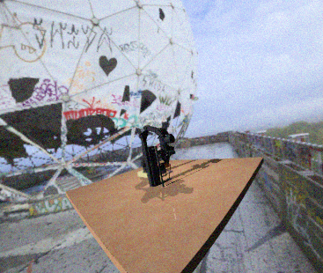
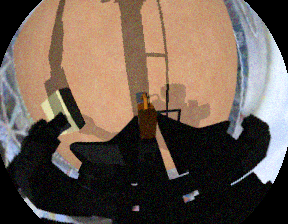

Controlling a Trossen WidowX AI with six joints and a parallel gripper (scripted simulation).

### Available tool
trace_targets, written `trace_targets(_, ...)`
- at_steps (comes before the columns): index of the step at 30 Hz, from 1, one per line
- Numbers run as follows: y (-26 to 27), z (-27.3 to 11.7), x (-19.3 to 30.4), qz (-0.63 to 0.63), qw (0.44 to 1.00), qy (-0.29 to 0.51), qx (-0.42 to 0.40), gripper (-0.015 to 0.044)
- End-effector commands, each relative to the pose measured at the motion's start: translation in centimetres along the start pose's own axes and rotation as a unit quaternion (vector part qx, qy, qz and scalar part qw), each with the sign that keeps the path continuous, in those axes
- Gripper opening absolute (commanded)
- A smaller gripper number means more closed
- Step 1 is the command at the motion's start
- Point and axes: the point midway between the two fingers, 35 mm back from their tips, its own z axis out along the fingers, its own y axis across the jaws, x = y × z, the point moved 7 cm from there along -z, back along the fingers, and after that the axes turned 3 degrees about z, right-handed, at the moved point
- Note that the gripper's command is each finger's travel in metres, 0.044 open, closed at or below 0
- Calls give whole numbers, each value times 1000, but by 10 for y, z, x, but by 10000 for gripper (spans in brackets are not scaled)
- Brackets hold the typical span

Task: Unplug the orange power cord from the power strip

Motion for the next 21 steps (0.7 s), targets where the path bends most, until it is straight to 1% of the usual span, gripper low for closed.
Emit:
trace_targets(1,0,-1,1,-3,1000,-3,3,236)
trace_targets(6,0,-1,-1,-3,1000,-3,3,368)
trace_targets(9,0,-5,-19,-3,1000,-4,2,440)
trace_targets(13,3,-13,-56,-3,1000,-5,2,440)
trace_targets(21,4,-13,-58,-3,1000,-6,2,440)
